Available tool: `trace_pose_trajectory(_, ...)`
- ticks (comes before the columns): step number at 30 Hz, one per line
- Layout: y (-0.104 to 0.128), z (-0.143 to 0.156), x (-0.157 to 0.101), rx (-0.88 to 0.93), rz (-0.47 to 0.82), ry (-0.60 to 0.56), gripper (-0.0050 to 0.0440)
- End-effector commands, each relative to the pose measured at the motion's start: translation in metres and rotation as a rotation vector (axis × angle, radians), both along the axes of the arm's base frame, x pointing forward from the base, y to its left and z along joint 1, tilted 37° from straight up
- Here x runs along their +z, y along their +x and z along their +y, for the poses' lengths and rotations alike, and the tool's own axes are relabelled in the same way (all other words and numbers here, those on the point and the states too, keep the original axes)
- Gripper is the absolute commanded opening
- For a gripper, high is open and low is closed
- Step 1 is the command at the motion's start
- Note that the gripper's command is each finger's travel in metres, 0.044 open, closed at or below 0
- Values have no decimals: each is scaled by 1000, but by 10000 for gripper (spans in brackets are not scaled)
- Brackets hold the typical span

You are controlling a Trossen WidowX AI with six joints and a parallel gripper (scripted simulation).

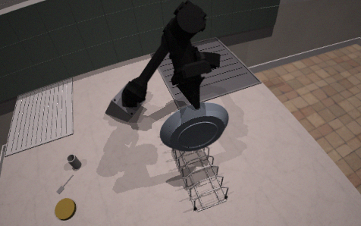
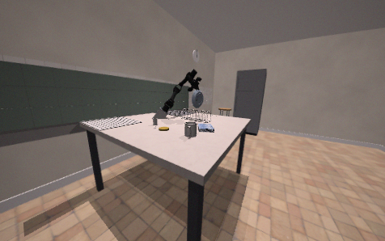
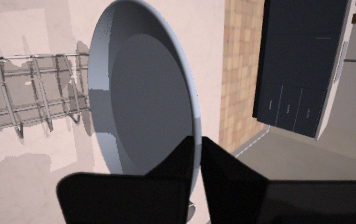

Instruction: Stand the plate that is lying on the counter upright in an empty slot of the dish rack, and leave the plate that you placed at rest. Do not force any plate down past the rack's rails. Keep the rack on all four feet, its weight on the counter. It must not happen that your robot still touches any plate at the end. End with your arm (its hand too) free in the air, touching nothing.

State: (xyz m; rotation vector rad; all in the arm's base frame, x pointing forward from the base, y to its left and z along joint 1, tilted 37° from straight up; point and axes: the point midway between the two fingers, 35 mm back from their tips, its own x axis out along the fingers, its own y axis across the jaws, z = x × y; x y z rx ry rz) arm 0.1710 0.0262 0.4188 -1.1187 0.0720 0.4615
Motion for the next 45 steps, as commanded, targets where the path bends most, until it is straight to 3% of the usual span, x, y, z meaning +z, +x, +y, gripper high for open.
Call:
trace_pose_trajectory(1, -2, 0, 6, -1, -21, -15, 0)
trace_pose_trajectory(45, -4, 0, -13, 57, -35, -8, 0)
